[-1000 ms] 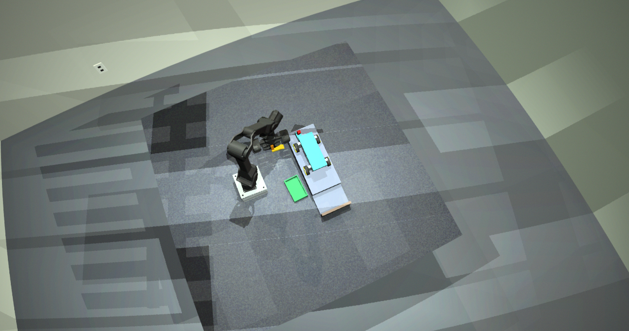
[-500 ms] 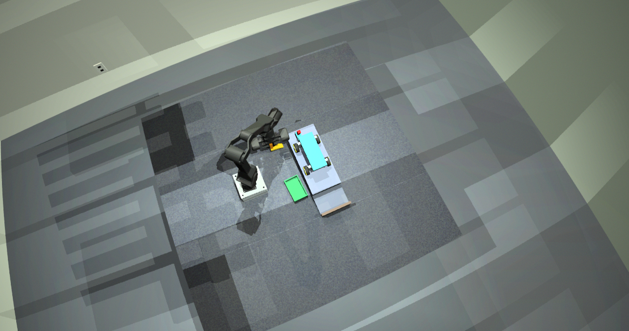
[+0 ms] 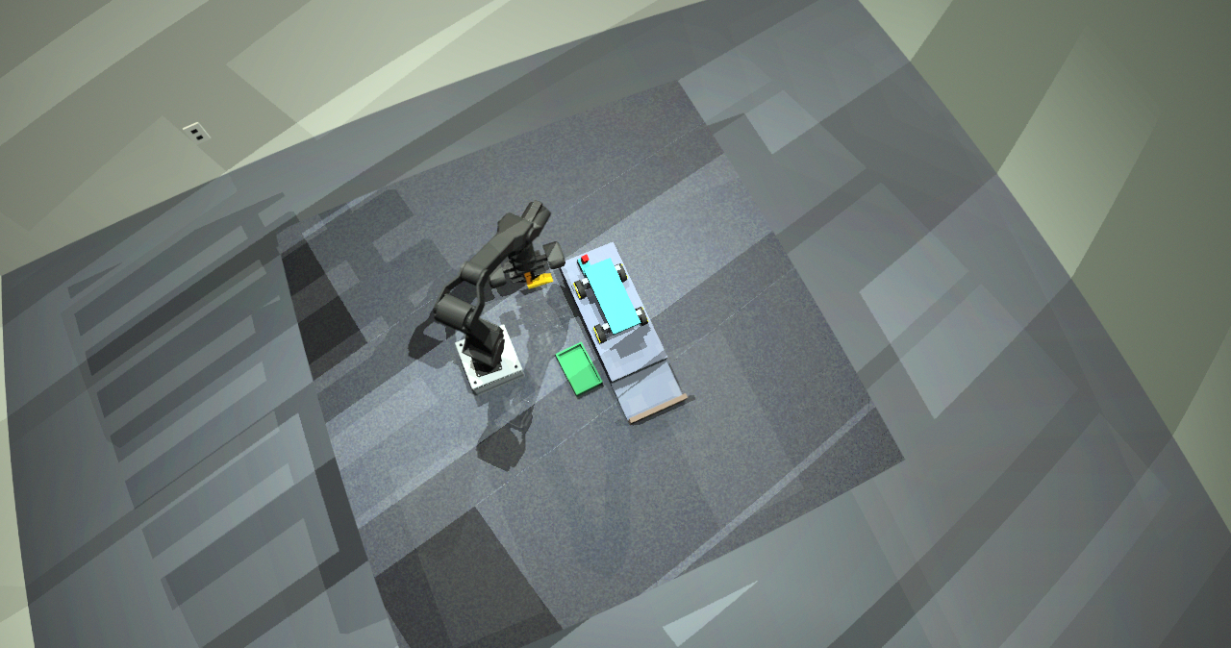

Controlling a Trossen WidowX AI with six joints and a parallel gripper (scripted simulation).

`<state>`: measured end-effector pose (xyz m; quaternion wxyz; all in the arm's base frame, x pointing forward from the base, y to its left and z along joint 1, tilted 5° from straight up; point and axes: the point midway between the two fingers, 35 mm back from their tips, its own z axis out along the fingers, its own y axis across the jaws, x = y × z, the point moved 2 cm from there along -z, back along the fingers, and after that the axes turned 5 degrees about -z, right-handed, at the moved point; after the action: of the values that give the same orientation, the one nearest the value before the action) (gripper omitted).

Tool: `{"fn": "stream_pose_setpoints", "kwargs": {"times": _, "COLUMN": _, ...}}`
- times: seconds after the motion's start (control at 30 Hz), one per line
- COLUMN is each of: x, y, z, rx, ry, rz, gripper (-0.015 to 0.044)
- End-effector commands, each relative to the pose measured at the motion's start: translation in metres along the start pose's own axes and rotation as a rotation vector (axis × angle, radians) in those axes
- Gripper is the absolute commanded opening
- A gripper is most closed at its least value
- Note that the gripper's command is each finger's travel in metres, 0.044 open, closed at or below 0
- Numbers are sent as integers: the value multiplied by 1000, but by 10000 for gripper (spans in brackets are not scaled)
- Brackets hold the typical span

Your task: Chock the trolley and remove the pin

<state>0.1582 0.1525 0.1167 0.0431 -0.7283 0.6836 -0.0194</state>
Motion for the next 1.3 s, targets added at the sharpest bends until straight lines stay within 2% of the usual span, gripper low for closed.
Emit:
{"fn": "stream_pose_setpoints", "kwargs": {"times": 0.0, "x": -1, "y": -1, "z": -14, "rx": 5, "ry": -10, "rz": -2, "gripper": 0}}
{"fn": "stream_pose_setpoints", "kwargs": {"times": 0.57, "x": -5, "y": -3, "z": -67, "rx": 5, "ry": -11, "rz": -2, "gripper": 0}}
{"fn": "stream_pose_setpoints", "kwargs": {"times": 0.8, "x": -5, "y": -3, "z": -70, "rx": 5, "ry": -11, "rz": 4, "gripper": 0}}
{"fn": "stream_pose_setpoints", "kwargs": {"times": 1.27, "x": -5, "y": -3, "z": -70, "rx": 3, "ry": -11, "rz": 448, "gripper": 0}}
